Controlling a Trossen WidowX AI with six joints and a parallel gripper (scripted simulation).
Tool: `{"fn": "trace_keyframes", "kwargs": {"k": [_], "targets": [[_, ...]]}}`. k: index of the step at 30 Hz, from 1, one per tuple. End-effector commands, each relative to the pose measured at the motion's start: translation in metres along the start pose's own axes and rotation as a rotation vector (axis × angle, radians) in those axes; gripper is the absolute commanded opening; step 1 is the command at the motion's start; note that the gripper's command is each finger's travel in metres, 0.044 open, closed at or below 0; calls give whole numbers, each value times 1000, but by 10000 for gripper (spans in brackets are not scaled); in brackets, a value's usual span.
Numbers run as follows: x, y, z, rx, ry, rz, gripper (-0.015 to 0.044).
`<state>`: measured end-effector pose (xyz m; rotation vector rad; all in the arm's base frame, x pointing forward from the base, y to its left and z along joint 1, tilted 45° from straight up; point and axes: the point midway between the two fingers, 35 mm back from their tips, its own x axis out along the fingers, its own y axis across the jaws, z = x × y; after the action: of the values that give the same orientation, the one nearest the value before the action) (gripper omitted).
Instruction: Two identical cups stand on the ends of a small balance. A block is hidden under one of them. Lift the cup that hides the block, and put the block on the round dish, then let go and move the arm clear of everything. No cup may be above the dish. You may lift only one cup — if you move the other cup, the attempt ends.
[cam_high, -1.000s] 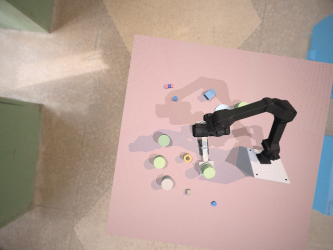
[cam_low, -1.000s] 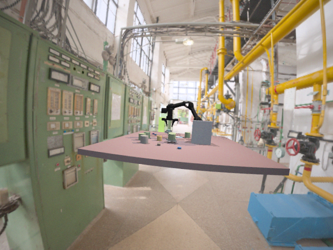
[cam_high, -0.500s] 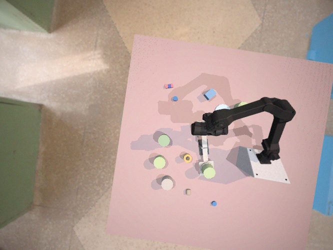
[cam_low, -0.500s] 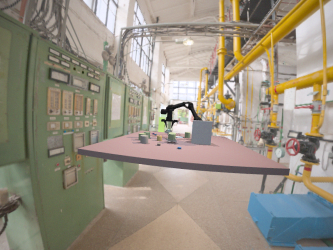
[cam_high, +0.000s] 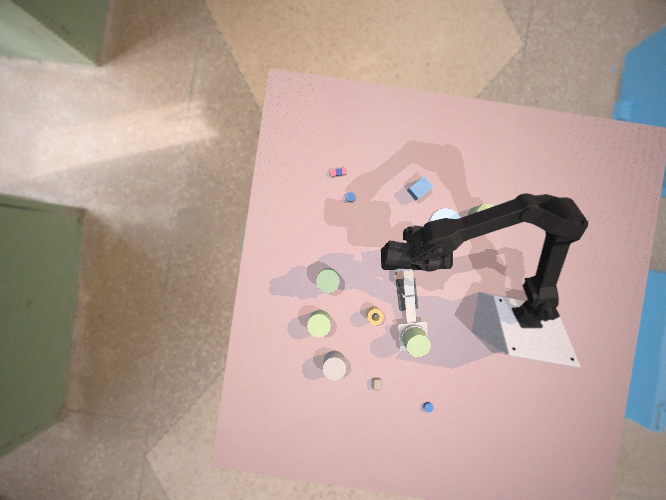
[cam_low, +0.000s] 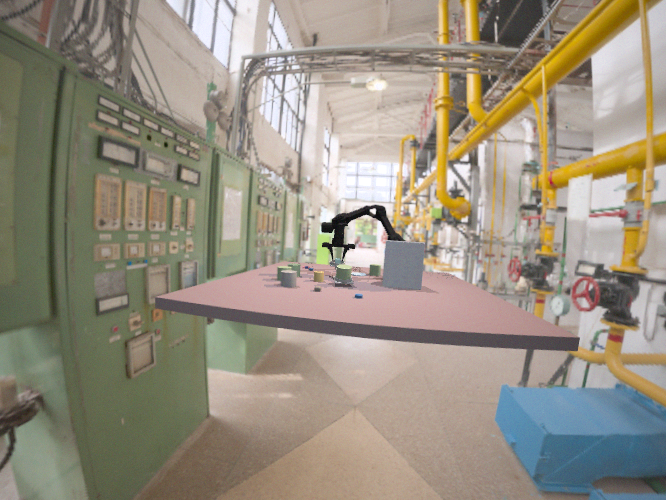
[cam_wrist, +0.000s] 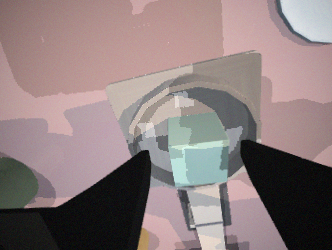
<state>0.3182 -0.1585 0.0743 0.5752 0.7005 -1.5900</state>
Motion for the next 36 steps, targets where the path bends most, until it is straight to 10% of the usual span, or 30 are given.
{"fn": "trace_keyframes", "kwargs": {"k": [1, 20, 36], "targets": [[7, -1, 0, -6, -6, -2, 260], [4, 5, 0, -33, 9, 28, 0], [-83, -1, -1, -8, -2, -2, 0]]}}
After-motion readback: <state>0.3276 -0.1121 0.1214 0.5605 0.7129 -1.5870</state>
